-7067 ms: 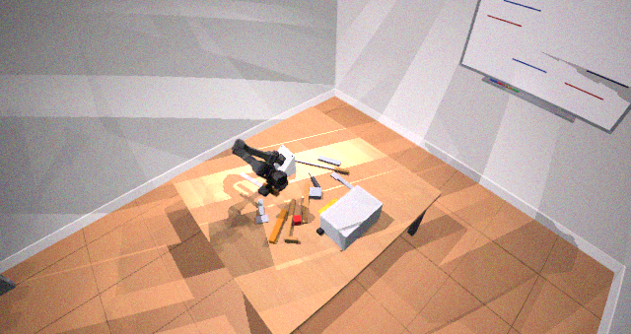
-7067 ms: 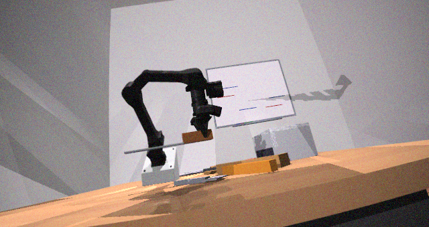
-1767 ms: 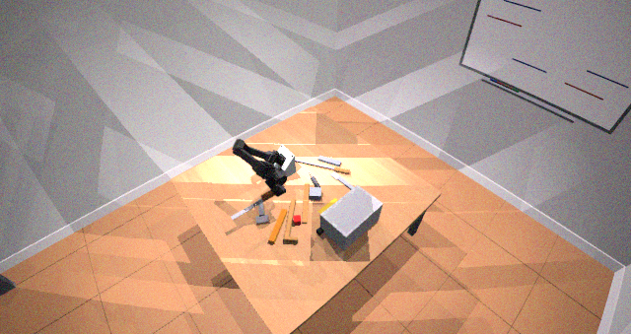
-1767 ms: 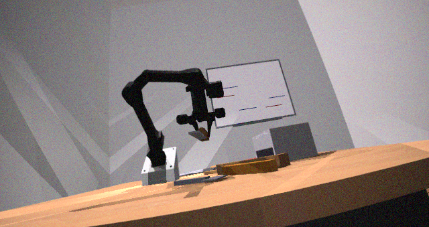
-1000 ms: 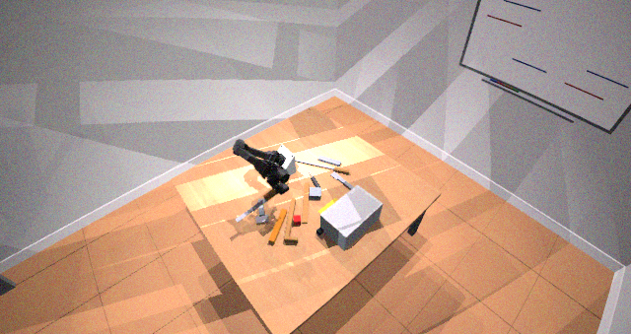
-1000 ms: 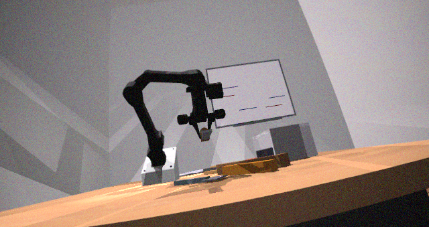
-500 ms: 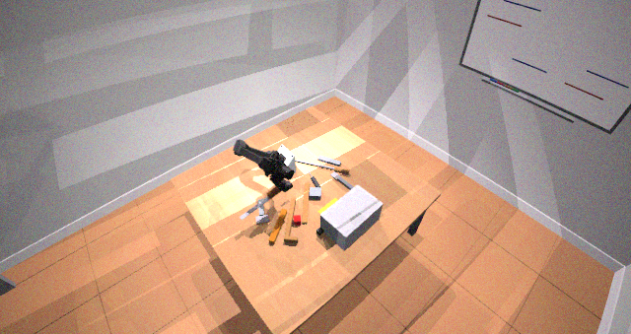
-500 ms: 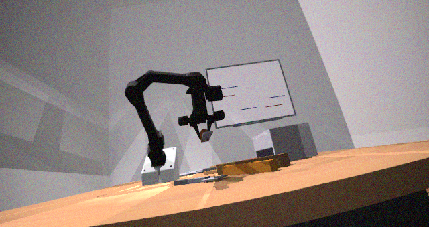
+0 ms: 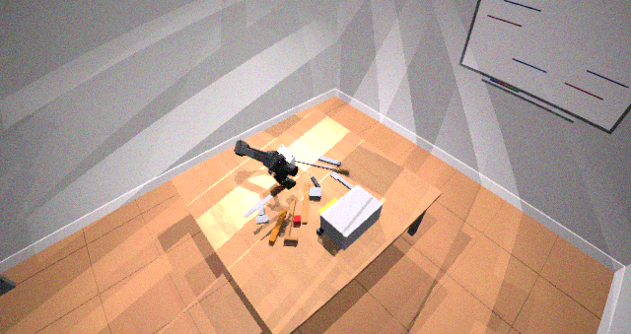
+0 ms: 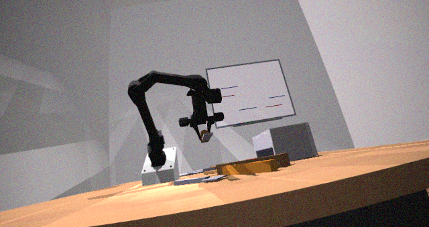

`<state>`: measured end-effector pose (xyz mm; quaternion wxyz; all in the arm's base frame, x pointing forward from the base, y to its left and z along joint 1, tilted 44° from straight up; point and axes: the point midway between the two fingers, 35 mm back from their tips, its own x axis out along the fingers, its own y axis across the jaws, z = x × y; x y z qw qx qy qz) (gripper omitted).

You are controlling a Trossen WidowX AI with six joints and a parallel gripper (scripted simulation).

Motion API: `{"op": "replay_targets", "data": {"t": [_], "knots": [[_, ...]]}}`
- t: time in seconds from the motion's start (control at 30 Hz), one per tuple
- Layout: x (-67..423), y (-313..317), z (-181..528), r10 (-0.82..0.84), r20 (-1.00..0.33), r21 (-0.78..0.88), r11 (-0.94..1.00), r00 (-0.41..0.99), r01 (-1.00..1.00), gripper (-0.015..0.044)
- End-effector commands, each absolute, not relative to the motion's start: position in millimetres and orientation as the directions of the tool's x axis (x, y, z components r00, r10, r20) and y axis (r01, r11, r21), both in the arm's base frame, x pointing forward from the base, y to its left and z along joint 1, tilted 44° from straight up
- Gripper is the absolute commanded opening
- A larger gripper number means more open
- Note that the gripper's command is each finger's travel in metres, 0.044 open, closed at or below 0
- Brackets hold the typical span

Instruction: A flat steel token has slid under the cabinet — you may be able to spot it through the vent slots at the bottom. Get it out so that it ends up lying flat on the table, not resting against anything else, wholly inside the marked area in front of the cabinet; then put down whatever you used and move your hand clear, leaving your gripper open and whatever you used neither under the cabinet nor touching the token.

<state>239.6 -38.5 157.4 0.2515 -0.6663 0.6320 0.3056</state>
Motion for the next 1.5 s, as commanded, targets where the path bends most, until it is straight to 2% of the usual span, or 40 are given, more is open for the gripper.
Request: {"op": "replay_targets", "data": {"t": [0.0, 1.47], "knots": [[239, -34, 152, -0.695, -0.719, 0.058, -0.08, 0.014, -0.995, 0.0], [234, 22, 98, -0.693, -0.721, 0.059, -0.081, 0.014, -0.995, 0.0]]}}
